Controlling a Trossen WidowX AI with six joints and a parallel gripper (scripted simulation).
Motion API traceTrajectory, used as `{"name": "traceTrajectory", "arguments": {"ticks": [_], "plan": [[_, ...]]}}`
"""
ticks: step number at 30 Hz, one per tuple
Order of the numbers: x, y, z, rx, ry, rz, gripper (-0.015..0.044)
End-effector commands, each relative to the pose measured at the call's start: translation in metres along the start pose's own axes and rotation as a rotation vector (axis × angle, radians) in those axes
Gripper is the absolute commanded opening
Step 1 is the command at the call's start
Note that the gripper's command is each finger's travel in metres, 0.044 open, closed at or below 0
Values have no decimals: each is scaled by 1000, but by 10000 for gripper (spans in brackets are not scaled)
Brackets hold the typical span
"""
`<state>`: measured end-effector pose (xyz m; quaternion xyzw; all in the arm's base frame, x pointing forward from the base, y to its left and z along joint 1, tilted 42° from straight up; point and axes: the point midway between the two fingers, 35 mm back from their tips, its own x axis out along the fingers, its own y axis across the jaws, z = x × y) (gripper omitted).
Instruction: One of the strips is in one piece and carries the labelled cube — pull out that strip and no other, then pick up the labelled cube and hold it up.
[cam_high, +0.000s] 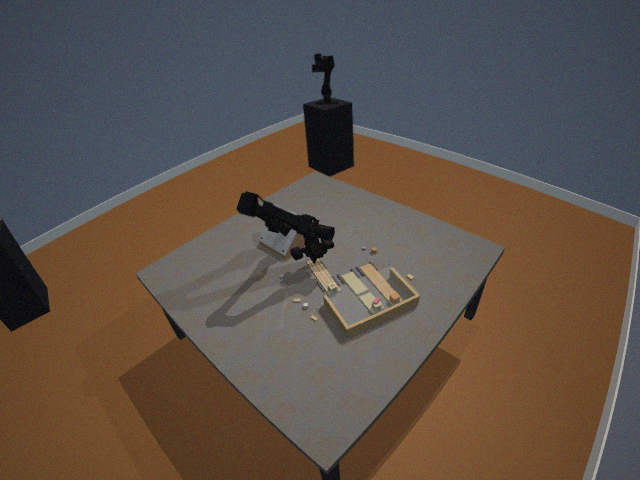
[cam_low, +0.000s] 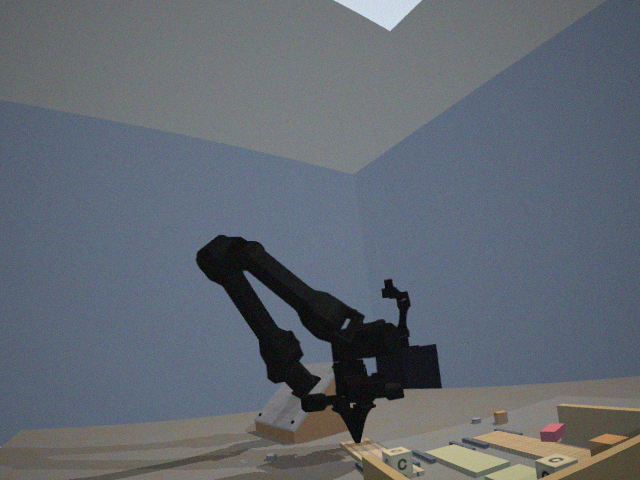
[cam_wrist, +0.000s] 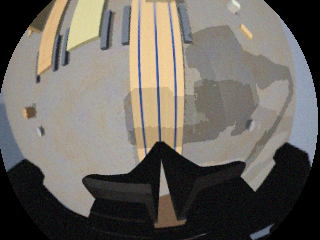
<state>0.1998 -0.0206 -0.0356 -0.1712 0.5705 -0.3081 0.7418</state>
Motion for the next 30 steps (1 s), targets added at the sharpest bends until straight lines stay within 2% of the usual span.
{"name": "traceTrajectory", "arguments": {"ticks": [1,5,9,13,30], "plan": [[3,-3,-8,-4,21,-6,0],[-6,1,0,-1,4,0,0],[-40,1,1,-4,20,-3,0],[-42,1,1,-4,21,-4,0],[-43,1,60,-34,18,-4,440]]}}
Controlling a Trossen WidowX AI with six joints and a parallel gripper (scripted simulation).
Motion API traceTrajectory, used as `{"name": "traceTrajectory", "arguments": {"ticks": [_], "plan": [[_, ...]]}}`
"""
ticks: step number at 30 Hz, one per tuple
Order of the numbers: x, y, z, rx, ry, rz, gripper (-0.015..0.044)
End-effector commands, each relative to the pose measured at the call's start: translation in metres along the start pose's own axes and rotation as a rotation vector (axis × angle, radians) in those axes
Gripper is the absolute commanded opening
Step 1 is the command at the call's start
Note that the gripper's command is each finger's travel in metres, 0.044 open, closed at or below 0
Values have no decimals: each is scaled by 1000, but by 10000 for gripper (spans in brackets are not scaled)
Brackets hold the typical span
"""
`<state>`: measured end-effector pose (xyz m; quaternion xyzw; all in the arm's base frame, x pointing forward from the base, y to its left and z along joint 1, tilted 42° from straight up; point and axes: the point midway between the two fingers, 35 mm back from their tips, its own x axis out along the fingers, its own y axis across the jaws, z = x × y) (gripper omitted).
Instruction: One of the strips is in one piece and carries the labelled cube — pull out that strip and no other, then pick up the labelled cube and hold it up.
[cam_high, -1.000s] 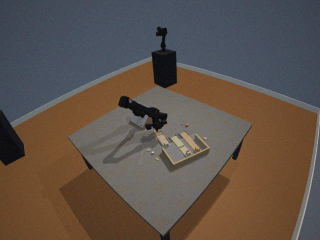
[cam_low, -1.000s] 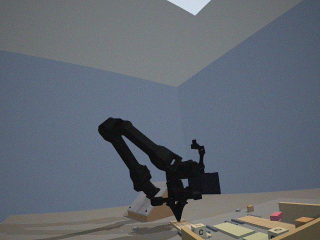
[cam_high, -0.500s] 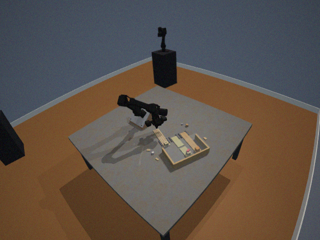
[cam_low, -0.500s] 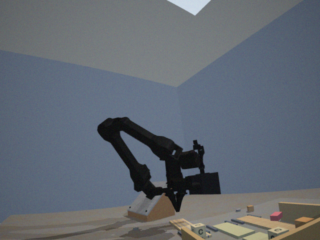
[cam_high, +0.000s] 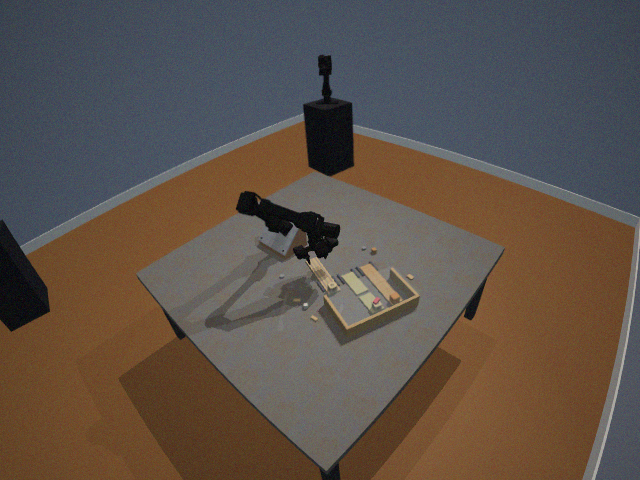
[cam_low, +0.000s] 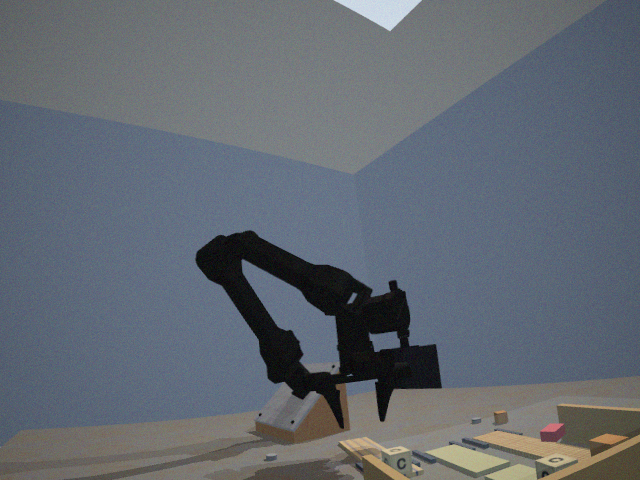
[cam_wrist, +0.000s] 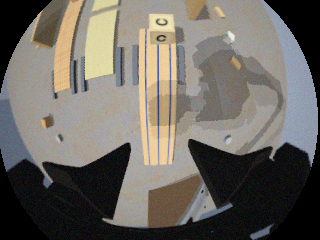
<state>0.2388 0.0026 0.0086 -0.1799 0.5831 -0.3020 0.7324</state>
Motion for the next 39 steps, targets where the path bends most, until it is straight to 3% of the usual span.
{"name": "traceTrajectory", "arguments": {"ticks": [1,39], "plan": [[-2,0,16,-3,-4,-2,440],[-19,-7,136,1,-10,-2,440]]}}
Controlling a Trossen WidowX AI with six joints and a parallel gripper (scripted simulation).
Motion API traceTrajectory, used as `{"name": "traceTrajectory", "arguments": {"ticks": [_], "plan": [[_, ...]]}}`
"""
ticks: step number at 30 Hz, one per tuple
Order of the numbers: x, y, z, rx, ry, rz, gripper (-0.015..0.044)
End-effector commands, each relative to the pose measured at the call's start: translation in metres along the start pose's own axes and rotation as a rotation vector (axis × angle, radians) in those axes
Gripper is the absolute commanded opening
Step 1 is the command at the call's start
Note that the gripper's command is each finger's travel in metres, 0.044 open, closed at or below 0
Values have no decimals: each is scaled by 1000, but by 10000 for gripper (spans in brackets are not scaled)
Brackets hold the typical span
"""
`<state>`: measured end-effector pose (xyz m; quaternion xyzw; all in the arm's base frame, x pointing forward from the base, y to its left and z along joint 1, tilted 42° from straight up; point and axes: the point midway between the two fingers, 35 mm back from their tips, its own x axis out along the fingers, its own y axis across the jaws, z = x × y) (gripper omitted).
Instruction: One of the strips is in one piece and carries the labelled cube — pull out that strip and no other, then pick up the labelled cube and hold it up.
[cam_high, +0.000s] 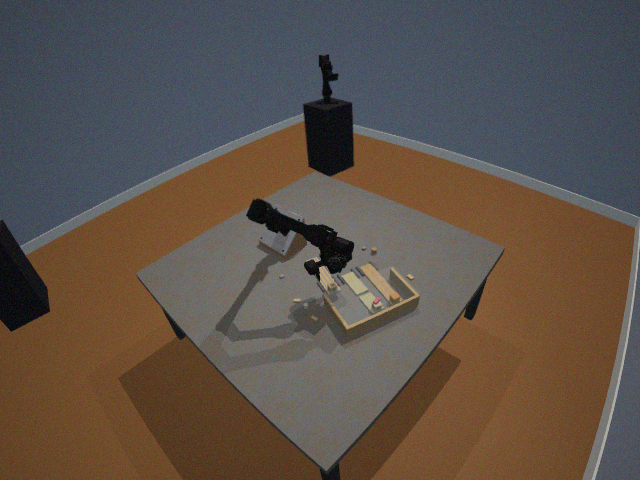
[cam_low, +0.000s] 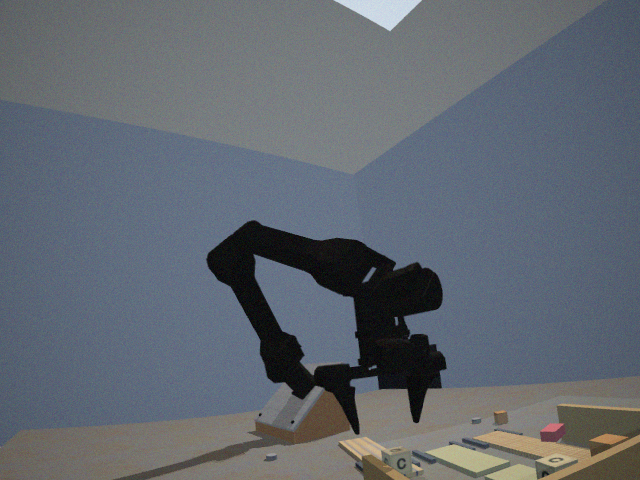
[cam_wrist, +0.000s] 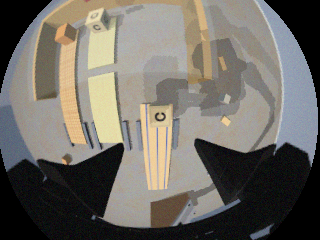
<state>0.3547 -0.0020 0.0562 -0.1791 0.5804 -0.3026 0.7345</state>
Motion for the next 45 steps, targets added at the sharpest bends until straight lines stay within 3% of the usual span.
{"name": "traceTrajectory", "arguments": {"ticks": [1,6,14,44,45], "plan": [[-3,-2,16,-3,-4,-2,440],[-5,-3,28,-2,-5,-2,440],[5,-3,29,-2,-5,-2,250],[50,-4,28,-2,-6,-4,250],[47,-4,28,3,-3,-2,224]]}}
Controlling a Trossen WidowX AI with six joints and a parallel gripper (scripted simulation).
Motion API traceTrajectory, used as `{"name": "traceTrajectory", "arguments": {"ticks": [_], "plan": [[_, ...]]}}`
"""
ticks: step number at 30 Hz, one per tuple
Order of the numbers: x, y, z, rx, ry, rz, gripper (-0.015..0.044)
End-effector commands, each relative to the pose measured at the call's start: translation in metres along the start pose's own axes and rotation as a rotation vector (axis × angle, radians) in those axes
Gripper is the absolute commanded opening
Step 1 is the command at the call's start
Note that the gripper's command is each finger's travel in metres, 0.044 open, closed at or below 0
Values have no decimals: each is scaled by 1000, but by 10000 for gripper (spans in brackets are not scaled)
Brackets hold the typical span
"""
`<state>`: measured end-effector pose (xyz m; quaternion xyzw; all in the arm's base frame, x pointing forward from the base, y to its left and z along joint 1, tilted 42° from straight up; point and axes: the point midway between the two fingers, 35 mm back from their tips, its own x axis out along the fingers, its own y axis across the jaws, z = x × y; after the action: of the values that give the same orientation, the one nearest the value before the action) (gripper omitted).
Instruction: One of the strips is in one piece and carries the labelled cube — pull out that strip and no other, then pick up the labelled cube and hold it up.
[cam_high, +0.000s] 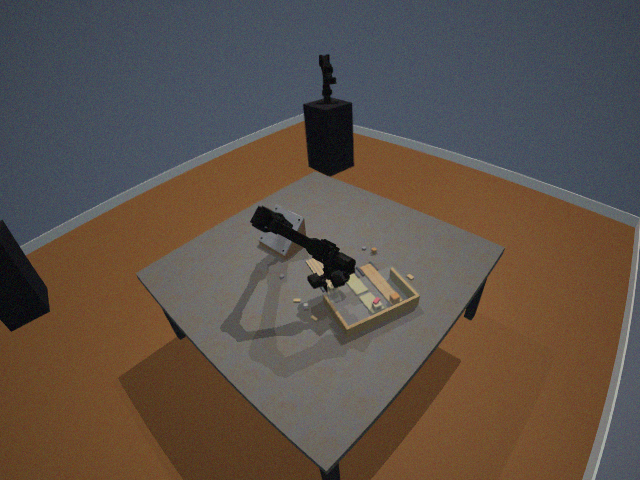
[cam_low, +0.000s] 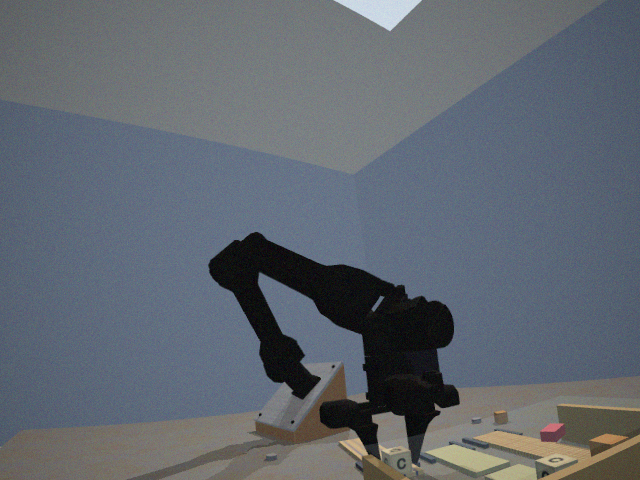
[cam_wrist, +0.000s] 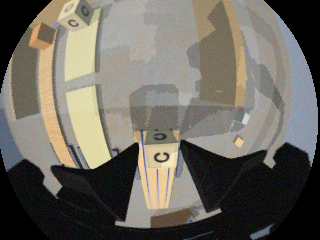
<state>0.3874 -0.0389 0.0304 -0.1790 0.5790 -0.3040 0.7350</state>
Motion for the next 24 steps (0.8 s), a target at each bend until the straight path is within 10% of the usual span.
{"name": "traceTrajectory", "arguments": {"ticks": [1,14,24], "plan": [[-1,0,0,0,-1,0,198],[-3,0,-3,0,0,1,0],[-36,-3,-48,-6,1,1,0]]}}
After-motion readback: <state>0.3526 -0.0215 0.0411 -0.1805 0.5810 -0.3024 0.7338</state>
